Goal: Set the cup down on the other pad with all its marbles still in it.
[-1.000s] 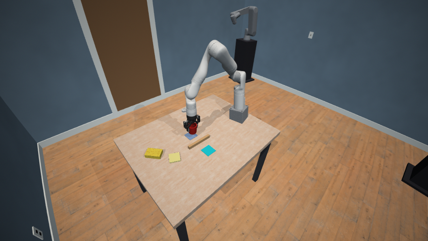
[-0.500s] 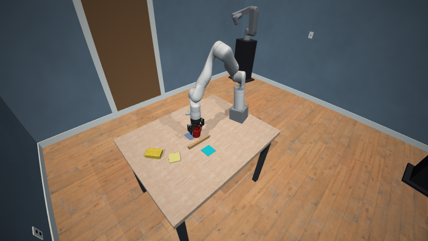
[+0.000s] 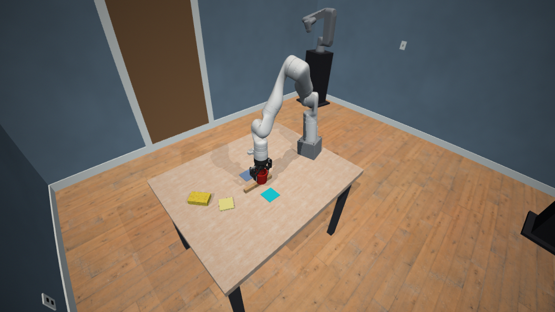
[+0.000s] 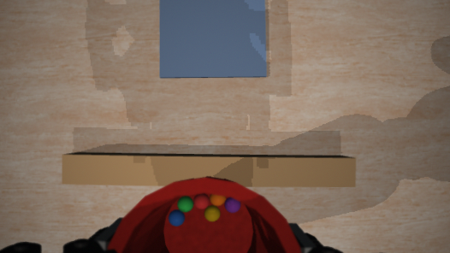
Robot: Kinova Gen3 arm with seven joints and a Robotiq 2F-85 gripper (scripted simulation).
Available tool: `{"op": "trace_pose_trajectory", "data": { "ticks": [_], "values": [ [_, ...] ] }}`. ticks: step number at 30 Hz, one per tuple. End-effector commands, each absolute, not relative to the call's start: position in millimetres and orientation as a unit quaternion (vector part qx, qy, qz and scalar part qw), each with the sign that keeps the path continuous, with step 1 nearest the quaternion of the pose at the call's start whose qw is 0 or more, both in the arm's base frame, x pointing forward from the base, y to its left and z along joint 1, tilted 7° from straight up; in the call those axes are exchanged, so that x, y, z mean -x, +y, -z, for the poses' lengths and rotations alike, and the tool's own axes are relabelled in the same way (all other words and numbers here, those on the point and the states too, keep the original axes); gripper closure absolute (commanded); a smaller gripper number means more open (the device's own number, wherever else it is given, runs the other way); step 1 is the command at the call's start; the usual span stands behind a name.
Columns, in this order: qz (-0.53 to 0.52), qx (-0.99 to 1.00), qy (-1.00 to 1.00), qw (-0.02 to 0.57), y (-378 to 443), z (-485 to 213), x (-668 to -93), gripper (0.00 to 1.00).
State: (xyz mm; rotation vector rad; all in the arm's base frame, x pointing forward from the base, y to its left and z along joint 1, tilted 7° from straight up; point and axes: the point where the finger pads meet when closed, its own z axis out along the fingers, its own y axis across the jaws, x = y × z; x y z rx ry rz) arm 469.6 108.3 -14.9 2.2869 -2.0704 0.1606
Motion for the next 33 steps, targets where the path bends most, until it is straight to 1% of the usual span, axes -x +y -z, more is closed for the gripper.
{"op": "trace_pose_trajectory", "data": {
  "ticks": [1,18,33],
  "values": [
    [-0.053,-0.748,-0.661,0.026,127.7,16.9,-467.6,0.17],
    [-0.053,-0.748,-0.661,0.026,176.1,22.5,-462.2,0.17],
    [-0.053,-0.748,-0.661,0.026,186.4,23.6,-461.1,0.17]
  ]
}}
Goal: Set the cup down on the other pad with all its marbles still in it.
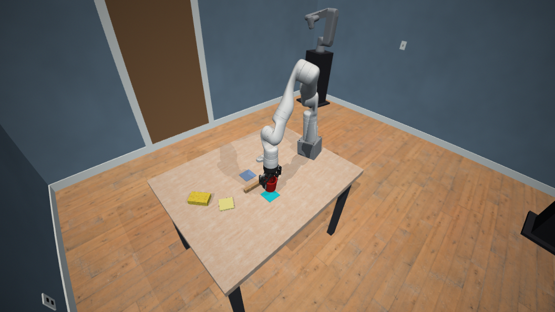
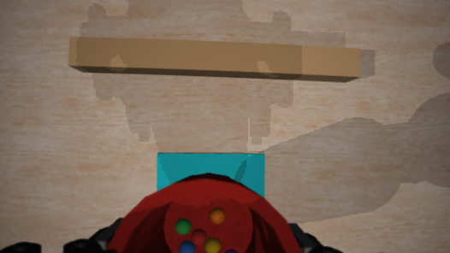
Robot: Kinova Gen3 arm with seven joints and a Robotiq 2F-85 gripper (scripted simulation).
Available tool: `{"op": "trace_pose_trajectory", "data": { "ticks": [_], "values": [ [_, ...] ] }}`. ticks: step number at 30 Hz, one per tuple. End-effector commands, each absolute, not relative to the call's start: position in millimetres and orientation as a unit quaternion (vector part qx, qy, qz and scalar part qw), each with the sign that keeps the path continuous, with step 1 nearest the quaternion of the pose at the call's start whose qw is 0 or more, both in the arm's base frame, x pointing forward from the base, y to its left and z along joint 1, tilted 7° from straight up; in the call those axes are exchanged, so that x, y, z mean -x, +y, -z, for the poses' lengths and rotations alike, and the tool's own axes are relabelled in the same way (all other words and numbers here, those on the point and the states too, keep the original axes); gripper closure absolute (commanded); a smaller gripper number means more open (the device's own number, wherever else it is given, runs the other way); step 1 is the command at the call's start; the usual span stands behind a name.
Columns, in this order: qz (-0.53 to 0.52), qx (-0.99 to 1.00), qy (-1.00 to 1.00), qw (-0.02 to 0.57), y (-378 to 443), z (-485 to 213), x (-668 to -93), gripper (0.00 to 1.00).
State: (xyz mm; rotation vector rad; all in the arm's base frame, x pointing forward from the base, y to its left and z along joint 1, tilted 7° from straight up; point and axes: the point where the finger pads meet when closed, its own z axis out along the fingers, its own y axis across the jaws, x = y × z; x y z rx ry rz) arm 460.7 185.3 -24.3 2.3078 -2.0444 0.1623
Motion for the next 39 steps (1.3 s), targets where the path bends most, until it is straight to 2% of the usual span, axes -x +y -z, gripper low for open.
{"op": "trace_pose_trajectory", "data": {
  "ticks": [1,39],
  "values": [
    [-0.053,-0.748,-0.661,0.026,186.4,23.6,-461.1,0.17],
    [-0.053,-0.748,-0.661,0.026,185.4,60.4,-462.2,0.17]
  ]
}}
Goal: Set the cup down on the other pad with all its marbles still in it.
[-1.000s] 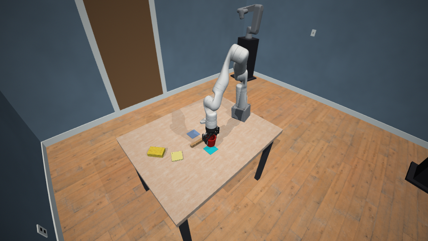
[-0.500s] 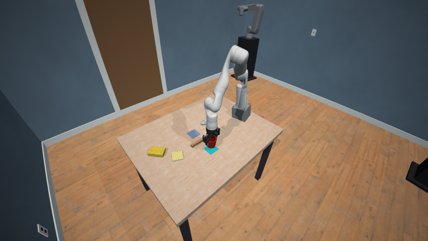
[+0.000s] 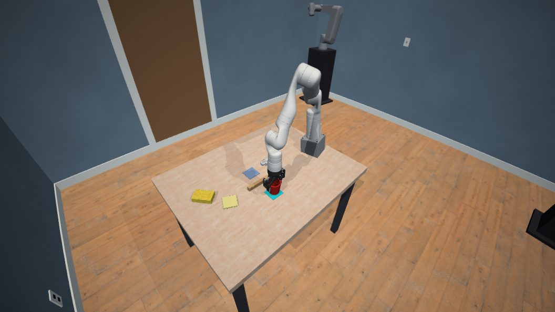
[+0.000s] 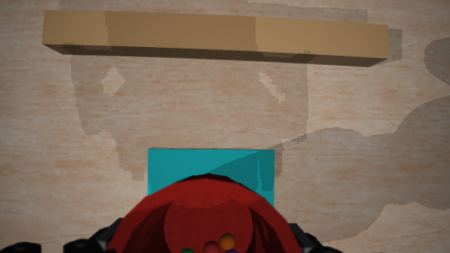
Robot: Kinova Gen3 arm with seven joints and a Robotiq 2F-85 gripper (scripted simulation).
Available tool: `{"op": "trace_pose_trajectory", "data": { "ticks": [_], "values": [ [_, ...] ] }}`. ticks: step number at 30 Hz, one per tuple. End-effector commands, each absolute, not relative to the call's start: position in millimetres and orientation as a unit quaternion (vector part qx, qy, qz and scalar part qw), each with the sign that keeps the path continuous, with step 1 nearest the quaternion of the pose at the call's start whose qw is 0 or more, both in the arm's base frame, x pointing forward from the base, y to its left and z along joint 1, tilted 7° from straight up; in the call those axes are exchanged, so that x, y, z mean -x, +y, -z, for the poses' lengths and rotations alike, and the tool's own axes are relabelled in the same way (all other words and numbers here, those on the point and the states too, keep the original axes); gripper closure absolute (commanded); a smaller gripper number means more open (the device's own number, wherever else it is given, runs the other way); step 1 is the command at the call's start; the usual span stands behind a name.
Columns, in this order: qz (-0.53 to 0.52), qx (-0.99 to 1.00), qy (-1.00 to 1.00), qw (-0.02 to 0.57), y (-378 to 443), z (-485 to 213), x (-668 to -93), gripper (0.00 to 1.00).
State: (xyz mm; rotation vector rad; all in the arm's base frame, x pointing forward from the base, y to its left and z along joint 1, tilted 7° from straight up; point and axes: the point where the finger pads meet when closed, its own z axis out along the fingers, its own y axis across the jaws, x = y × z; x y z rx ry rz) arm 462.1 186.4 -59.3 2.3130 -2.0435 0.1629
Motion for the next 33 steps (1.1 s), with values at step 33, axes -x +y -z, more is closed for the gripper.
{"op": "trace_pose_trajectory", "data": {
  "ticks": [33],
  "values": [
    [-0.053,-0.748,-0.661,0.026,184.2,68.8,-462.6,0.17]
  ]
}}
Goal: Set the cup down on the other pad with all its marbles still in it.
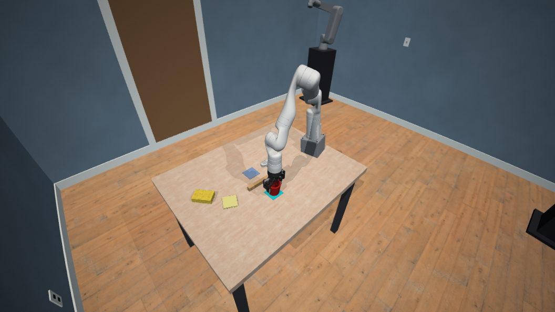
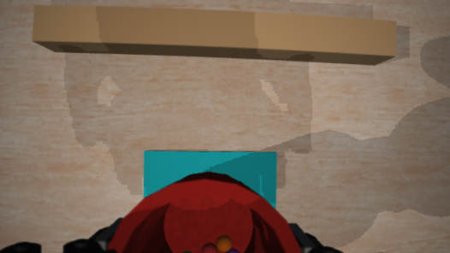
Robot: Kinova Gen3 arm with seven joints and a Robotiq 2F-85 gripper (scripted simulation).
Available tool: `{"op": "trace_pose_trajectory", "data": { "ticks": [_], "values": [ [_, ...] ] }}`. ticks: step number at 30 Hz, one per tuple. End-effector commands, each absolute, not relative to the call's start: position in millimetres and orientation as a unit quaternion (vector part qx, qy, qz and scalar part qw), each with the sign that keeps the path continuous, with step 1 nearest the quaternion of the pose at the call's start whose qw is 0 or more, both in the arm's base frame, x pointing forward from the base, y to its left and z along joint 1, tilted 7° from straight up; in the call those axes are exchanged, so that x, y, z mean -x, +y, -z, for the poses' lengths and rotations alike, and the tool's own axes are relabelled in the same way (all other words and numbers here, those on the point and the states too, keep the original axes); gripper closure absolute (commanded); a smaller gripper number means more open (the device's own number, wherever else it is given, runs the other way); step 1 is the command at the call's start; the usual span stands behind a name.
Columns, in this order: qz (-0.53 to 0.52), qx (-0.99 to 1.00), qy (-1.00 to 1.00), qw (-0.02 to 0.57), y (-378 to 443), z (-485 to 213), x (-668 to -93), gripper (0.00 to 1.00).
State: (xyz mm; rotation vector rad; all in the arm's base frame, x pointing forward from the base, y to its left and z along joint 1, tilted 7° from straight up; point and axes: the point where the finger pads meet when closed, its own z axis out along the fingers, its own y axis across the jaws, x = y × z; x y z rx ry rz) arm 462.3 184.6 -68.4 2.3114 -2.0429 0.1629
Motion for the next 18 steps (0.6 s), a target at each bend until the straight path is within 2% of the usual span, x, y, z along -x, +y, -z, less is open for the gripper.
{"op": "trace_pose_trajectory", "data": {
  "ticks": [1,11,12,18],
  "values": [
    [-0.053,-0.748,-0.661,0.026,184.1,69.0,-462.6,0.17],
    [-0.053,-0.748,-0.661,0.026,184.1,69.4,-462.7,0.17],
    [-0.053,-0.748,-0.661,0.026,184.1,69.4,-462.7,0.00],
    [-0.053,-0.748,-0.661,0.026,184.1,69.4,-462.7,0.00]
  ]
}}
